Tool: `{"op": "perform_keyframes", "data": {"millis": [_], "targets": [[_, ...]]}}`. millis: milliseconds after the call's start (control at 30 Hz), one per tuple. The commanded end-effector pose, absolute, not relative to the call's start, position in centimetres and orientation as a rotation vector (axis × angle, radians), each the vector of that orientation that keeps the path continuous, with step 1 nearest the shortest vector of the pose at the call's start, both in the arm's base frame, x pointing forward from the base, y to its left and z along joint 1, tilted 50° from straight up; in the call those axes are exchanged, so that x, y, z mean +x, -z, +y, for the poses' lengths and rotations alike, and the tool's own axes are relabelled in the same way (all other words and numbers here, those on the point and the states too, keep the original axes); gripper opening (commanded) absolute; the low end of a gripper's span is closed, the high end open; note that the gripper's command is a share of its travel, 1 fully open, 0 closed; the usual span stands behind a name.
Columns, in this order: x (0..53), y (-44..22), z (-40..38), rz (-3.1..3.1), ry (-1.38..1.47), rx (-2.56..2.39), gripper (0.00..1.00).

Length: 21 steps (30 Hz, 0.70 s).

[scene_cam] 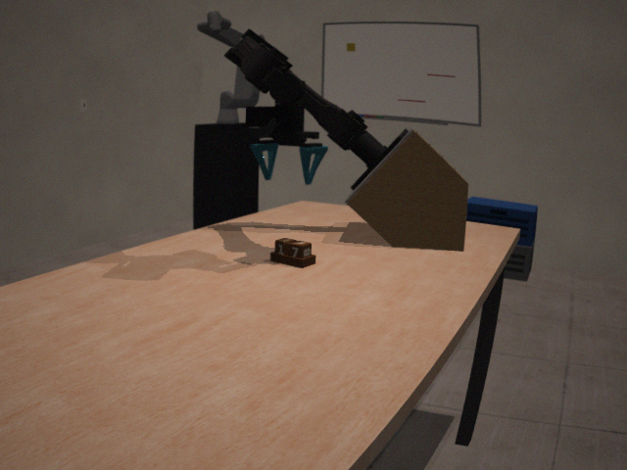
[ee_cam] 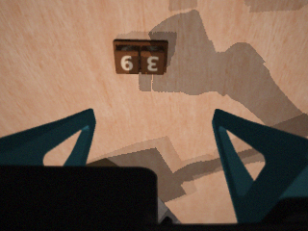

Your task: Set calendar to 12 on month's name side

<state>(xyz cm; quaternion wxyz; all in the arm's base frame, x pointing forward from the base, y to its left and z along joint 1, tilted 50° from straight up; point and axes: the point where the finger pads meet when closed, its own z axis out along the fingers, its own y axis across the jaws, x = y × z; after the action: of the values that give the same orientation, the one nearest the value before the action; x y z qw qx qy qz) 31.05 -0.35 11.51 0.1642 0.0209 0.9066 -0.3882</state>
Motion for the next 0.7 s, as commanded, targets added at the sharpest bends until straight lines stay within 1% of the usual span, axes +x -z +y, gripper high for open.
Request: {"op": "perform_keyframes", "data": {"millis": [0, 200, 467, 567, 600, 667], "targets": [[32.1, -12.3, 0.8, 2.56, 1.071, 0.015, 1.0], [31.3, -10.4, -0.7, 2.645, 1.192, -0.302, 1.0], [31.6, -10.0, -1.5, 2.666, 1.26, -0.66, 1.0], [31.7, -10.0, -1.6, 2.666, 1.263, -0.678, 1.0], [31.8, -9.7, -1.1, 2.652, 1.277, -0.811, 1.0], [31.8, -9.5, -1.3, 2.649, 1.291, -0.903, 1.0]]}}
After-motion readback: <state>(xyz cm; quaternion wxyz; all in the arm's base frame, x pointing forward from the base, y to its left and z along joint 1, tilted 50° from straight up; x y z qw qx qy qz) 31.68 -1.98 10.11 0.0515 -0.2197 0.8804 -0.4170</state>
